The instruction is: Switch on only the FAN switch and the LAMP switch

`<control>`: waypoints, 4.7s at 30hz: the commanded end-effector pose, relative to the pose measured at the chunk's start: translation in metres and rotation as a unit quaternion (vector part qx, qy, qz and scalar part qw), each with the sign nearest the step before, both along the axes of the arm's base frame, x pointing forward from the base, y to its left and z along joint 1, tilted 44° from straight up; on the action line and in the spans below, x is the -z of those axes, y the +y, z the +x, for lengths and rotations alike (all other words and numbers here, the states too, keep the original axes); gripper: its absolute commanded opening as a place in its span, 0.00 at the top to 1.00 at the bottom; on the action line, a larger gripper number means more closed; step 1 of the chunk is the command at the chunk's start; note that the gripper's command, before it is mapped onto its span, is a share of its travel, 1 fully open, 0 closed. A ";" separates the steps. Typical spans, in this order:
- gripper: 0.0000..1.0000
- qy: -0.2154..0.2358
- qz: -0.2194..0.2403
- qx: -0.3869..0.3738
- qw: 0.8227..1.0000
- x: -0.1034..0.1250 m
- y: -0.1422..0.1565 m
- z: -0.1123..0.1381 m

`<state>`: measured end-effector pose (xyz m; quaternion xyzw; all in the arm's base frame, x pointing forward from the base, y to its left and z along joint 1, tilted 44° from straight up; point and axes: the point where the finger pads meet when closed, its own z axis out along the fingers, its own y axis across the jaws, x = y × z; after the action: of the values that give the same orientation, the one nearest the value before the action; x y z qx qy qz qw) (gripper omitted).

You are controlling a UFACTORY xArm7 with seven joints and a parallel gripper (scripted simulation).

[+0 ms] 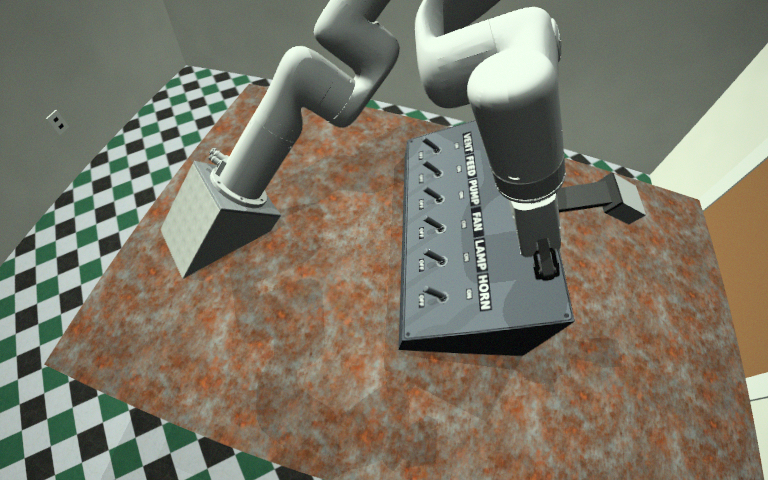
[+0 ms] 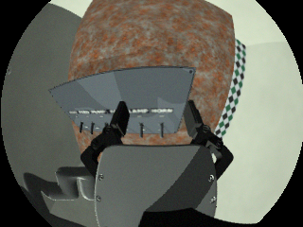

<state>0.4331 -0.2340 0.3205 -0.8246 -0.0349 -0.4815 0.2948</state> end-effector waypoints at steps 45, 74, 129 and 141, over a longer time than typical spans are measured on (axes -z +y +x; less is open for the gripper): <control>0.00 -0.001 -0.001 0.001 1.000 0.005 -0.014 0.005; 1.00 -0.001 -0.001 0.001 1.000 -0.013 -0.040 -0.033; 1.00 -0.002 -0.001 0.000 1.000 0.132 0.062 -0.196; 1.00 -0.002 -0.001 0.000 1.000 0.132 0.062 -0.196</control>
<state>0.2377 -0.1706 0.1884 -0.8237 -0.0356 -0.4824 0.2958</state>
